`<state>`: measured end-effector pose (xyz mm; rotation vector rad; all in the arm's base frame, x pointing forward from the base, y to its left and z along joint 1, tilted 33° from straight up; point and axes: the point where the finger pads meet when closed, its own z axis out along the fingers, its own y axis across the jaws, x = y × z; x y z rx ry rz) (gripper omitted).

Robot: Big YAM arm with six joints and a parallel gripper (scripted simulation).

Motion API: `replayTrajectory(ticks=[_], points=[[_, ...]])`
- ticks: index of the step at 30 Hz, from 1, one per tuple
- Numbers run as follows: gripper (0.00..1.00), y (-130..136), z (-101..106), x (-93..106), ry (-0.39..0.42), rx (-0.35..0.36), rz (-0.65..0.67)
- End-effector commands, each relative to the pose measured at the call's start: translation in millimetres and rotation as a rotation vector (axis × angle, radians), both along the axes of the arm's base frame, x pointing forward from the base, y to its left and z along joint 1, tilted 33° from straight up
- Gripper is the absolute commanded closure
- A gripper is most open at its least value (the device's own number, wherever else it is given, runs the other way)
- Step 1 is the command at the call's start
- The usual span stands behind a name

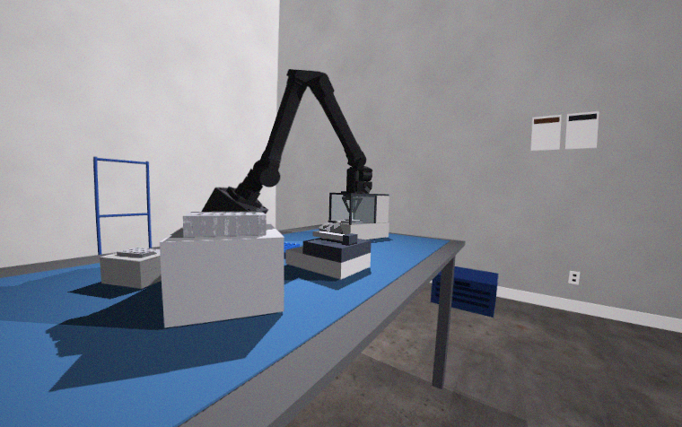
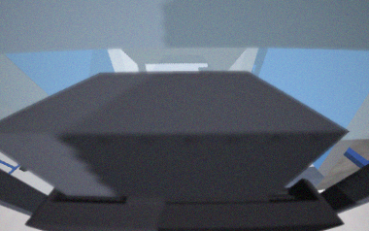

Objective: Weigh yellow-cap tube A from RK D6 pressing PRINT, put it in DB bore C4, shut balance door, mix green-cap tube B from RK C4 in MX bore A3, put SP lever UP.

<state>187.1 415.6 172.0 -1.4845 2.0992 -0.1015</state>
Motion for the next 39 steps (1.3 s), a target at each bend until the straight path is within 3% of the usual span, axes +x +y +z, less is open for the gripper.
replayTrajectory(ticks=[1, 3, 9, 10, 20, 21, 39], points=[[0.64, 2, -7, 4.9, -0.002, -0.006, 0.005], [0.64, 6, 2, 4.7, -0.008, 0.014, 0.008], [0.64, 2, -10, 7.5, -0.002, -0.006, 0.003], [0.64, 9, 7, 3.4, -0.008, 0.026, 0.006], [0.64, 9, 7, 3.4, -0.008, 0.026, 0.006], [0.91, 9, 7, 3.4, -0.008, 0.026, 0.006], [0.91, 9, 7, 3.4, -0.008, 0.026, 0.006]])
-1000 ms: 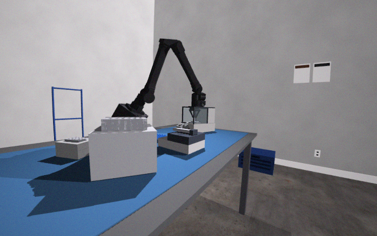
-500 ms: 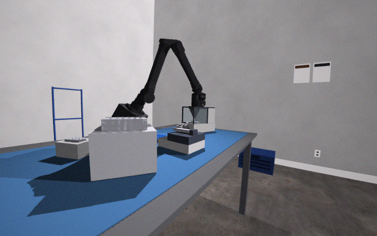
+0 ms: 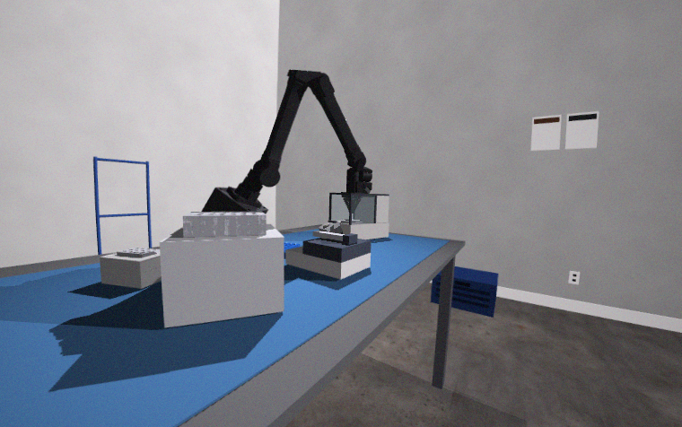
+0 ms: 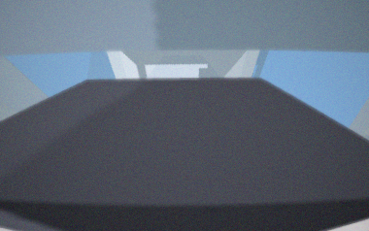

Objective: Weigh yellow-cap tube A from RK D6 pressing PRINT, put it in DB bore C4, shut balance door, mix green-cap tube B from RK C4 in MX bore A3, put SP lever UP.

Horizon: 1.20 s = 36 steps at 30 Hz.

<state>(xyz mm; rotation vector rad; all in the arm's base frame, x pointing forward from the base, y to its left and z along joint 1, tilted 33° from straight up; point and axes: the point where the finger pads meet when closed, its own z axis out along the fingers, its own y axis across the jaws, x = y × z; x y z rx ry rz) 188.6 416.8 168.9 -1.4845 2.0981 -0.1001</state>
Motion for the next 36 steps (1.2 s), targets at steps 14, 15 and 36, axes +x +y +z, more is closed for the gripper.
replayTrajectory(ticks=[14, 15, 36], points=[[0.91, 6, 20, -3.9, -0.012, 0.029, 0.018], [0.91, 8, 18, -4.7, -0.009, 0.022, 0.019], [0.91, 4, 56, -18.7, -0.014, 0.06, 0.009]])
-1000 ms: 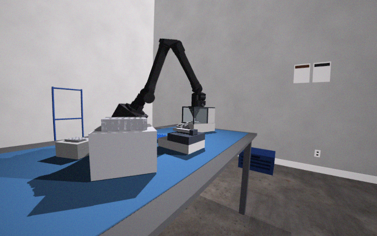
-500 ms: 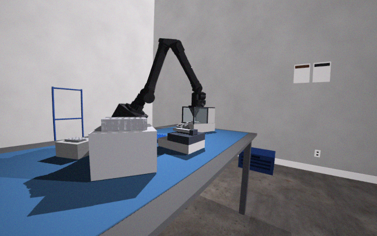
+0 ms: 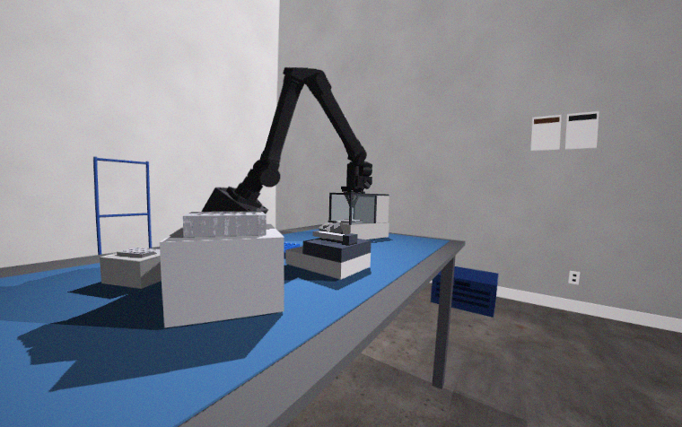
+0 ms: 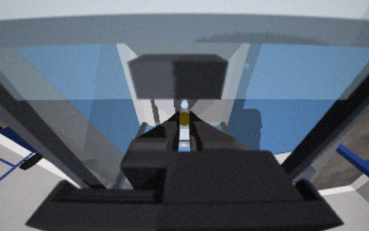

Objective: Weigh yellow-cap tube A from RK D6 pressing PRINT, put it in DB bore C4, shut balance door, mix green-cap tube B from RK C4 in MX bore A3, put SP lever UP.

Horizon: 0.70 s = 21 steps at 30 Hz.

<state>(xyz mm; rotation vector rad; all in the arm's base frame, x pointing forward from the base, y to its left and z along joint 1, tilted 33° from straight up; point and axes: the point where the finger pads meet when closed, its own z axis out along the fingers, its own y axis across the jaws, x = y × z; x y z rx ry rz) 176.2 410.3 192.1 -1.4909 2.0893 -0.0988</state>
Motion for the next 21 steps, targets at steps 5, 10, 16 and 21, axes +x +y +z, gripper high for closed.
replayTrajectory(ticks=[5, 10, 16, 21], points=[[0.91, 7, 28, -10.8, -0.003, 0.033, 0.001], [0.91, 6, 47, -14.5, -0.009, 0.06, 0.001], [0.91, -1, 45, -18.9, -0.005, 0.044, 0.001], [0.91, 2, 58, -21.8, -0.007, 0.056, 0.001]])
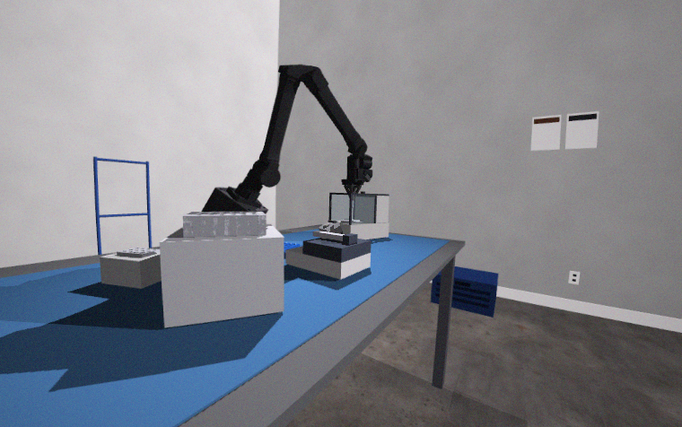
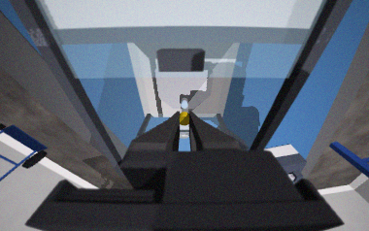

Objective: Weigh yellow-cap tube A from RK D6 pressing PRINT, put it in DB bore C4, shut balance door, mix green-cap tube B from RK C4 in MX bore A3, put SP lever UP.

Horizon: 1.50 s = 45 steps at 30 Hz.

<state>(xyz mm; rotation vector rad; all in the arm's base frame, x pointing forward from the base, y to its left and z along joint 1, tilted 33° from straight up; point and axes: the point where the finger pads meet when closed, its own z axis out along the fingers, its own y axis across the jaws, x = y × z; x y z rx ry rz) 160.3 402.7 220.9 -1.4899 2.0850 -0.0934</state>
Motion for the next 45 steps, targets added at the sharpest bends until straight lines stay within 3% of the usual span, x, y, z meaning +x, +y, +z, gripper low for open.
replayTrajectory(ticks=[1, 8, 9, 12, 20, 23, 26, 30, 37, 42, 43, 45], points=[[0.91, 10, 29, -6.8, -0.005, 0.048, -0.001], [0.91, 7, 38, -11.0, -0.005, 0.052, -0.001], [0.91, 6, 28, -8.3, 0.0, 0.027, -0.01], [0.91, 4, 45, -14.4, -0.006, 0.057, -0.001], [0.91, -2, 48, -21.2, -0.002, 0.038, -0.001], [0.91, -1, 60, -23.3, -0.005, 0.056, -0.002], [0.91, 1, 52, -20.8, 0.0, 0.031, -0.008], [0.91, -4, 68, -27.5, -0.004, 0.059, -0.001], [0.91, -7, 77, -33.1, -0.003, 0.056, -0.001], [0.91, -8, 79, -35.5, -0.002, 0.05, -0.001], [0.91, -15, 59, -34.8, 0.004, 0.004, -0.007], [0.91, -10, 84, -38.0, -0.001, 0.053, -0.001]])
